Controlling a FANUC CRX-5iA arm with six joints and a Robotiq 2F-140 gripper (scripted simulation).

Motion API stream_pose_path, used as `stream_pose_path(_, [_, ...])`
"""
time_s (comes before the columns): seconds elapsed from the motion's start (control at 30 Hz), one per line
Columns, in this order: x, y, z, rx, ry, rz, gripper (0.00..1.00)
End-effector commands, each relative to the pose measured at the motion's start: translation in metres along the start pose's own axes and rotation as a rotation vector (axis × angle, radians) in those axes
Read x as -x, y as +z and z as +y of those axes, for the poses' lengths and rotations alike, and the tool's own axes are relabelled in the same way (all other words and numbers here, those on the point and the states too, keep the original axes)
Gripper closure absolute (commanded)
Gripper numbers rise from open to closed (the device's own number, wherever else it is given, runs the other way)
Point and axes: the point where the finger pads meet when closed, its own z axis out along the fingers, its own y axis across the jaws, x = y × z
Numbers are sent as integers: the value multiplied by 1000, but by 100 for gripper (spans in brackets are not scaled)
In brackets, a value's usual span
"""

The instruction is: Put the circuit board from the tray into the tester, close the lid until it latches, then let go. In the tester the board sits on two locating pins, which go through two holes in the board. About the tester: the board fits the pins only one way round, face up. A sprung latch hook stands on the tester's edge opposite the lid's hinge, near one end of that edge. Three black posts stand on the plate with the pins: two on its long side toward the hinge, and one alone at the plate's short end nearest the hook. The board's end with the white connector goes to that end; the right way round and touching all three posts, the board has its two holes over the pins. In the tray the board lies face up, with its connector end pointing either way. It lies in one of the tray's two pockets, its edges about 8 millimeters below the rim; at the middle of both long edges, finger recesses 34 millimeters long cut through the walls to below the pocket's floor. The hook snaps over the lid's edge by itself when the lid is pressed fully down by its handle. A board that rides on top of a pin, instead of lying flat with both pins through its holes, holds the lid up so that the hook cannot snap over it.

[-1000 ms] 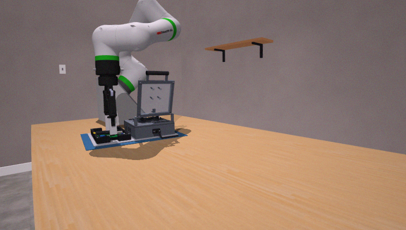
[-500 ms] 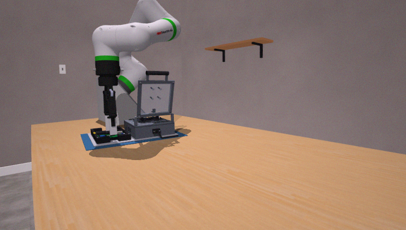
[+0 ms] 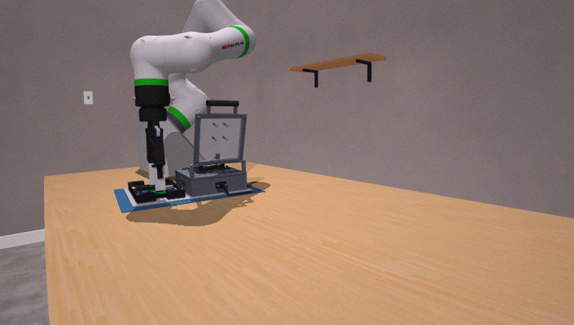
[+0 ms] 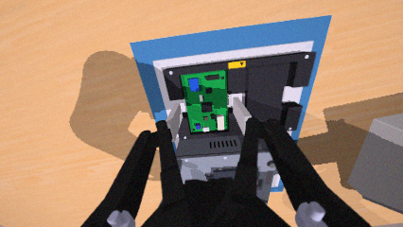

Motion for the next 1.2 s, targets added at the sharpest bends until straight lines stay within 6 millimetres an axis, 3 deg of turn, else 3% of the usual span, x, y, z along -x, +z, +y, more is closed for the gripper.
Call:
stream_pose_path(0.0, [0, 0, 0, 0, 0, 0, 42])
stream_pose_path(1.17, [0, 8, 0, 0, 0, 0, 42])
